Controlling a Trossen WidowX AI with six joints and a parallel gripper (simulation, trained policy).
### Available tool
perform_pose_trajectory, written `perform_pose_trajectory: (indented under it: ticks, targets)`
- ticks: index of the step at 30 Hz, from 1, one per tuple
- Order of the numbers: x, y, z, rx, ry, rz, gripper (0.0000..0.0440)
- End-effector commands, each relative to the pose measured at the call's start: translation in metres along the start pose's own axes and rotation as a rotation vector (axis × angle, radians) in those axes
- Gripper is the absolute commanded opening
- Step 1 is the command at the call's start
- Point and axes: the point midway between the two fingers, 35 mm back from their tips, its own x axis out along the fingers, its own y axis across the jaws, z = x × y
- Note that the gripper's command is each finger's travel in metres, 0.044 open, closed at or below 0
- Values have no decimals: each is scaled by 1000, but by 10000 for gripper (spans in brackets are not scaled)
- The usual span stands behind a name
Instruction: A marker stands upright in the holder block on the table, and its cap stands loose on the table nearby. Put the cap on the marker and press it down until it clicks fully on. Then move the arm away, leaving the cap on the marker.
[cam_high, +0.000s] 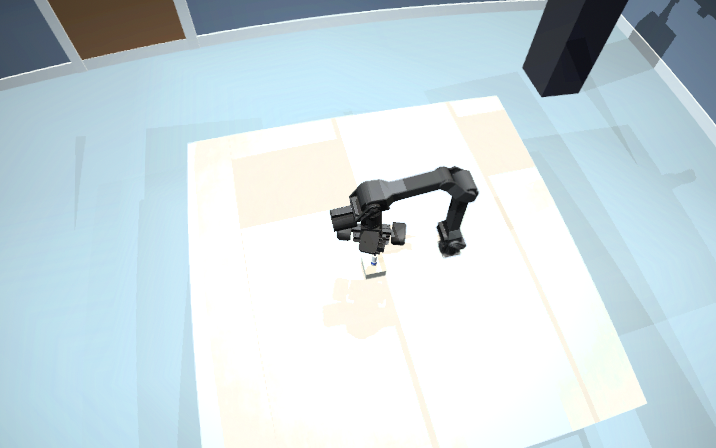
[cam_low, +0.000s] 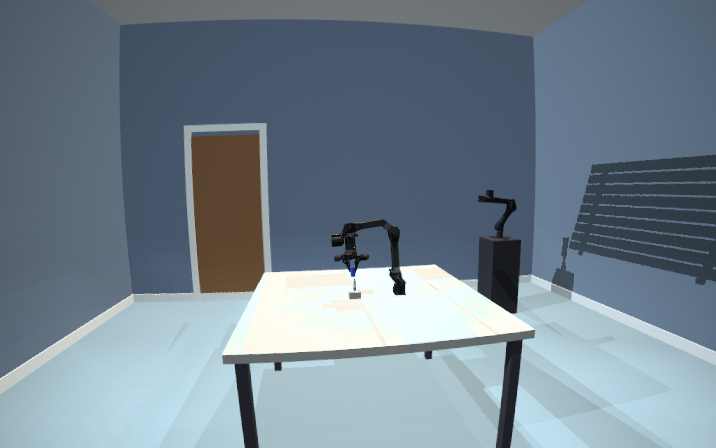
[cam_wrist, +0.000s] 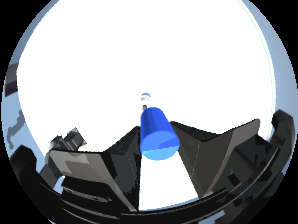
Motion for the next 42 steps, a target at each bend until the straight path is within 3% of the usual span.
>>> perform_pose_trajectory:
  ticks: [1, 30, 42]
  targets:
    - [-2, 6, 6, -7, -1, 4, 9]
    - [44, 9, 8, -49, 20, 86, 0]
    - [47, 9, 8, -52, 21, 90, 0]
